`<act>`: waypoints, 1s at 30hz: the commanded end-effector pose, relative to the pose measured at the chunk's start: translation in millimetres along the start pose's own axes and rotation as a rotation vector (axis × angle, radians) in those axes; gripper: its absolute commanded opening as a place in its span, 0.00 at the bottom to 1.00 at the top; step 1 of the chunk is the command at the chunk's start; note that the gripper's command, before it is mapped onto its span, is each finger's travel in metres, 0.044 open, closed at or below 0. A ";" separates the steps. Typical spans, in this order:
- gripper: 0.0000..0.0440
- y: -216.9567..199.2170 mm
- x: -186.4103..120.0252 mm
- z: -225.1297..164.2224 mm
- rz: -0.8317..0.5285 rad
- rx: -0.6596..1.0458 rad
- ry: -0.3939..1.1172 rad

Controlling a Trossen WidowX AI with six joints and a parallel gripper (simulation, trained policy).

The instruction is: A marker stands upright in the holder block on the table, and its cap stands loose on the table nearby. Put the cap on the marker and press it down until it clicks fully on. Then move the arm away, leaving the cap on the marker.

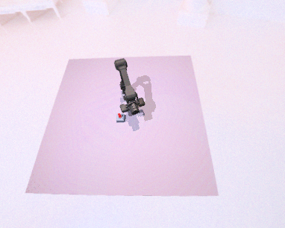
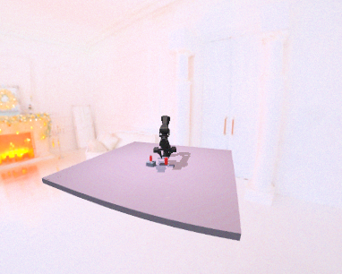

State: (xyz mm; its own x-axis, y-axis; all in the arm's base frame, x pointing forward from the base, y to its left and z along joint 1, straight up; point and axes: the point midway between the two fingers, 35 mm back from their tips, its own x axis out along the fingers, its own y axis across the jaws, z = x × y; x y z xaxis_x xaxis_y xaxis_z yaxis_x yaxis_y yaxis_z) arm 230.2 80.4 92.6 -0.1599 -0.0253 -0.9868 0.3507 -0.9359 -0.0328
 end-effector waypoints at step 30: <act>0.17 3.8 7.1 -6.5 0.052 -0.104 0.068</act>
State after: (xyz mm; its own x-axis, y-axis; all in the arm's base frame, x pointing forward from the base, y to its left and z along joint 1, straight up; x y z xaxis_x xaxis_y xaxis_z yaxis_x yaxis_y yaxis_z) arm 229.2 80.6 74.8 -0.1104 -0.0464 -0.9928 0.4508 -0.8926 -0.0084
